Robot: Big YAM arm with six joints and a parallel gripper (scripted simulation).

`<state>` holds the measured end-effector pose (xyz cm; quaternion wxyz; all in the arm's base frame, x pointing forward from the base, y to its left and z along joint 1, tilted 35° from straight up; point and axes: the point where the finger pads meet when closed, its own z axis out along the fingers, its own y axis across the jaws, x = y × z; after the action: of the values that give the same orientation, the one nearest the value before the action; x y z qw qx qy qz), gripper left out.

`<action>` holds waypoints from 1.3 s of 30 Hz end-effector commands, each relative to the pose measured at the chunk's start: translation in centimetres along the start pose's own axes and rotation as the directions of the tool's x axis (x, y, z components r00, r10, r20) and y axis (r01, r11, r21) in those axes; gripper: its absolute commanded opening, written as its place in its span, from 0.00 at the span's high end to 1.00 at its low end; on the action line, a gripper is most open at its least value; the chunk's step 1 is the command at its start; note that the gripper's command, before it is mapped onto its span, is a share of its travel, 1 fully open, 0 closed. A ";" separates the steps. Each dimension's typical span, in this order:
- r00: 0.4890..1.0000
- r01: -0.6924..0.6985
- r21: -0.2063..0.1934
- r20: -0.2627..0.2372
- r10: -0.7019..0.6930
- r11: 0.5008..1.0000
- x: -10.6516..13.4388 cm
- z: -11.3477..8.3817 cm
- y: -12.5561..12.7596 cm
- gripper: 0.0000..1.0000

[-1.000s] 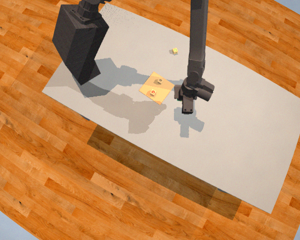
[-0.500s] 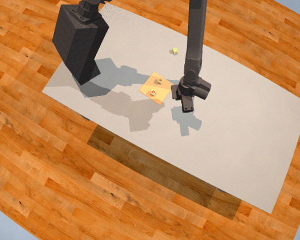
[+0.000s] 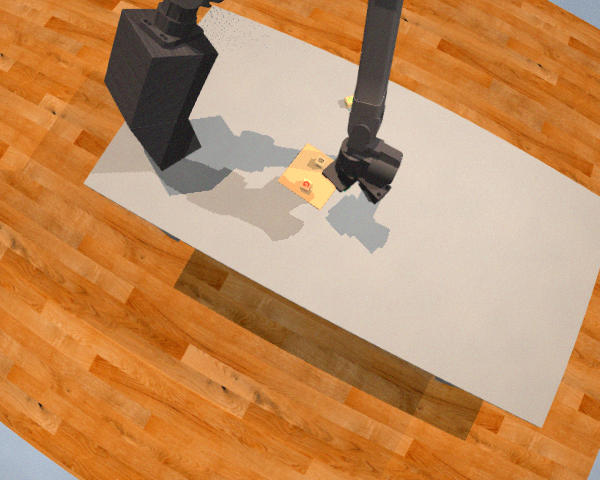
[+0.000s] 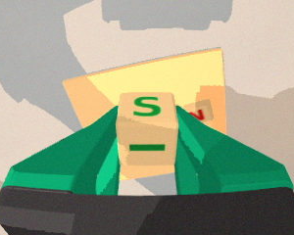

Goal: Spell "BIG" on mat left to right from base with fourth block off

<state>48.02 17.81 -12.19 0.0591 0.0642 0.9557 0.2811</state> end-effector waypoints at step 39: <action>-0.294 0.955 0.039 0.017 -0.956 -0.293 7.5 -1.6 -1.2 0.80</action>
<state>39.52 17.84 -12.79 0.2626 -0.6773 0.6741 0.1341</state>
